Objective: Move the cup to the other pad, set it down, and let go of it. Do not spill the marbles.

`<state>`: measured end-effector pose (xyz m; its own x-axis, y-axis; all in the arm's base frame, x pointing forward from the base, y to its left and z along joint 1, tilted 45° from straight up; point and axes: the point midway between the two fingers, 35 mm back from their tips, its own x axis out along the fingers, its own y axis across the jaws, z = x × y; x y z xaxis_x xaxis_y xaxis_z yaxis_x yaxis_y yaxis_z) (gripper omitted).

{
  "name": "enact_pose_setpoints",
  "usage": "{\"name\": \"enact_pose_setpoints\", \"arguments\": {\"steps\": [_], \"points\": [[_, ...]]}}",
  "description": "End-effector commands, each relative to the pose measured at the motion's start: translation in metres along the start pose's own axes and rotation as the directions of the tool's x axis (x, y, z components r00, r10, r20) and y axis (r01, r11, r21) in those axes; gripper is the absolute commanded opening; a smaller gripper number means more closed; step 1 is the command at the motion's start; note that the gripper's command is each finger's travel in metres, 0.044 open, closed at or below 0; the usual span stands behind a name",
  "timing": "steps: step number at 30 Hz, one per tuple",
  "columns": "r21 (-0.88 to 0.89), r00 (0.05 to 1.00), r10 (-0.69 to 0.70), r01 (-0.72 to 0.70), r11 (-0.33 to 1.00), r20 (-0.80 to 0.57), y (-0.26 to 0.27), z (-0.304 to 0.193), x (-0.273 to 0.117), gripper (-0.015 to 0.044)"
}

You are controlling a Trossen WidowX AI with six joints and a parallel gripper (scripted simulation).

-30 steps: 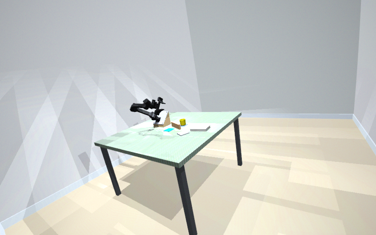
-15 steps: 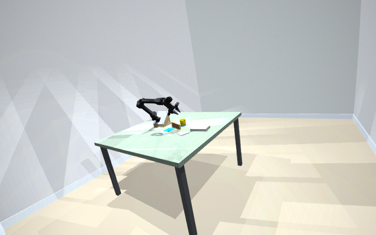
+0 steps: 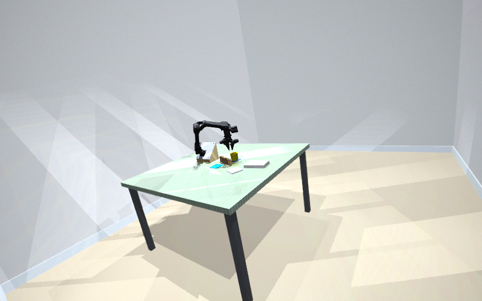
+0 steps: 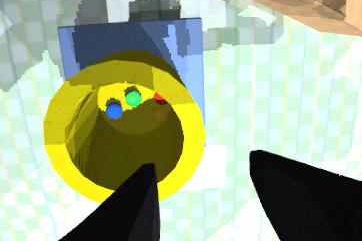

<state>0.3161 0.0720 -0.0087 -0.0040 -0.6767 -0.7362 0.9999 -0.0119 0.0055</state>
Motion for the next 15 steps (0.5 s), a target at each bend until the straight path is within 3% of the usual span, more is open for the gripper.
{"name": "enact_pose_setpoints", "arguments": {"steps": [1, 15], "points": [[0.03, 0.999, -0.01, 0.009, 1.0, 0.04, -0.001, 0.001, 0.001, 0.0167], [0.03, 0.999, -0.01, 0.009, 1.0, 0.04, 0.0, 0.001, 0.015, 0.0167]]}}
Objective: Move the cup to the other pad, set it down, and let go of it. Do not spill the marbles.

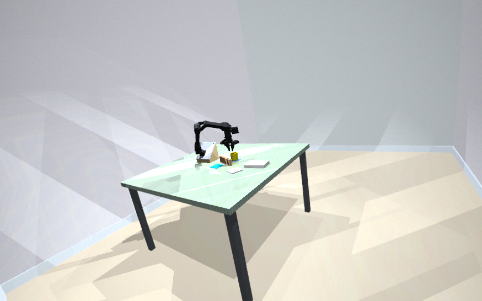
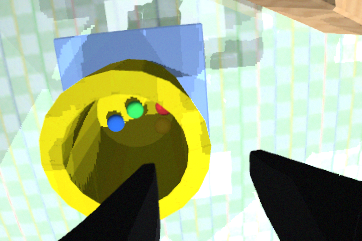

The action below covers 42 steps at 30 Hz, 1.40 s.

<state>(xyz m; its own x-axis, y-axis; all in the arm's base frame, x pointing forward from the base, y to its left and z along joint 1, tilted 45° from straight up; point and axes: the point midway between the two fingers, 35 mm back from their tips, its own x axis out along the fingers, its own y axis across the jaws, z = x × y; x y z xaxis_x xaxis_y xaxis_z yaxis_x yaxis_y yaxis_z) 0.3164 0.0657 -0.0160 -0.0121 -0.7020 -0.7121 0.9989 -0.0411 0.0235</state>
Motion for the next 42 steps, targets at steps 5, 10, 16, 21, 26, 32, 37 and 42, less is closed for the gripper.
{"name": "enact_pose_setpoints", "arguments": {"steps": [5, 10, 16, 21, 26, 32, 37, 42], "points": [[-0.004, 1.0, -0.002, 0.002, 1.0, 0.005, 0.0, 0.0, 0.014, 0.0167], [-0.004, 1.0, -0.002, 0.002, 1.0, 0.005, 0.0, 0.0, 0.022, 0.0167], [-0.004, 1.0, -0.002, 0.002, 1.0, 0.005, 0.0, 0.0, 0.031, 0.0167], [-0.004, 1.0, -0.002, 0.002, 1.0, 0.006, 0.0, 0.0, 0.039, 0.0167], [-0.003, 1.0, -0.002, 0.002, 1.0, 0.006, 0.0, 0.001, 0.047, 0.0167], [-0.003, 1.0, -0.002, 0.002, 1.0, 0.007, -0.001, 0.001, 0.054, 0.0167], [0.001, 1.0, -0.003, 0.003, 1.0, 0.004, -0.001, 0.0, 0.053, 0.0147], [0.001, 1.0, -0.003, 0.003, 1.0, 0.004, -0.001, 0.0, 0.053, 0.0113]]}}
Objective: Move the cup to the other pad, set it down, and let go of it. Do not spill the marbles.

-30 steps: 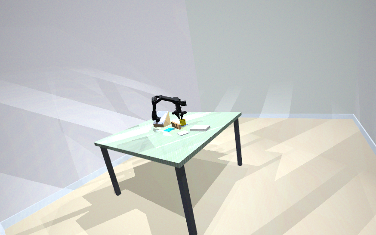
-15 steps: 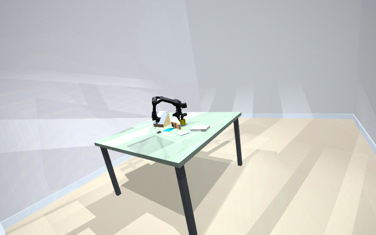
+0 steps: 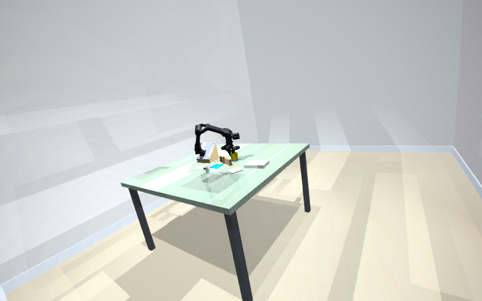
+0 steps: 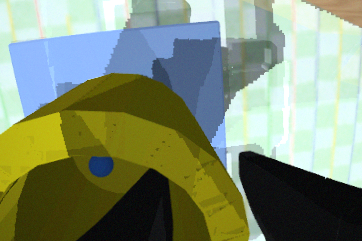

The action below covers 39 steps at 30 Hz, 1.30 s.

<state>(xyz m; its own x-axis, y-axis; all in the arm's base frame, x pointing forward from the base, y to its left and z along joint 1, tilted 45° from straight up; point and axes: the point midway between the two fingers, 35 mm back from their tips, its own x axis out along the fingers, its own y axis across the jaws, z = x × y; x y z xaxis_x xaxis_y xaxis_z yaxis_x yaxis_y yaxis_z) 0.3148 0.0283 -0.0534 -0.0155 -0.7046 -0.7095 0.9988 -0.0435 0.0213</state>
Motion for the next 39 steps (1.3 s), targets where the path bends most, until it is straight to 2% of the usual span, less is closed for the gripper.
{"name": "enact_pose_setpoints", "arguments": {"steps": [1, 14, 15, 39], "points": [[0.001, 1.0, 0.0, 0.0, 1.0, 0.0, 0.0, 0.0, 0.0, 0.0107], [0.001, 1.0, 0.0, 0.0, 1.0, 0.0, 0.0, 0.0, 0.0, 0.002], [0.001, 1.0, 0.0, 0.0, 1.0, 0.0, 0.0, 0.0, 0.0, 0.0], [-0.004, 1.0, 0.001, -0.001, 1.0, -0.001, 0.004, -0.003, -0.07, 0.0]]}}
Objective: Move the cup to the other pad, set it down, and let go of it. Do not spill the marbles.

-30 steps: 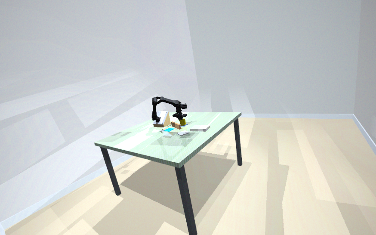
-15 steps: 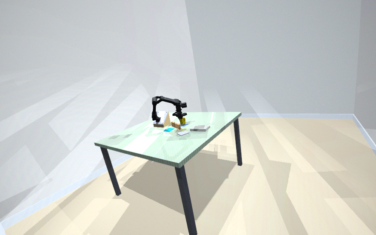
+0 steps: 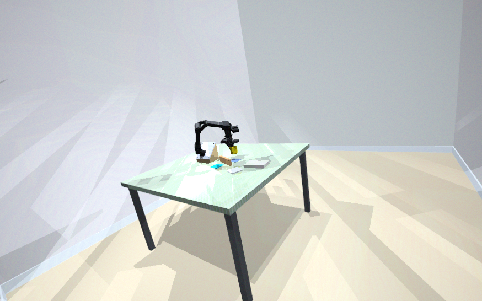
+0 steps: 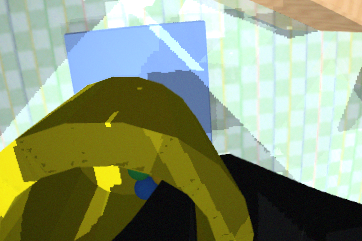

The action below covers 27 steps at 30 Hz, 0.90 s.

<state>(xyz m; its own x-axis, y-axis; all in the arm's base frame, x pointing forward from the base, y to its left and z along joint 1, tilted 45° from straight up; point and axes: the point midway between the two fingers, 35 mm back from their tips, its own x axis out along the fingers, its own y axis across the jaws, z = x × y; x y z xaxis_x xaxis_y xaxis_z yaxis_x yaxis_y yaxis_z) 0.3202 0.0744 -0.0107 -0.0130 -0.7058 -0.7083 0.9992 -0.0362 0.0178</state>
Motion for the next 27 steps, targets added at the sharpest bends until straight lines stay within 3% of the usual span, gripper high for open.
{"name": "enact_pose_setpoints", "arguments": {"steps": [1, 27], "points": [[0.004, 1.0, -0.002, 0.002, 1.0, -0.002, 0.0, 0.0, -0.01, 0.0], [0.0, 1.0, 0.001, -0.001, 1.0, 0.0, -0.002, 0.006, -0.017, 0.0]]}}
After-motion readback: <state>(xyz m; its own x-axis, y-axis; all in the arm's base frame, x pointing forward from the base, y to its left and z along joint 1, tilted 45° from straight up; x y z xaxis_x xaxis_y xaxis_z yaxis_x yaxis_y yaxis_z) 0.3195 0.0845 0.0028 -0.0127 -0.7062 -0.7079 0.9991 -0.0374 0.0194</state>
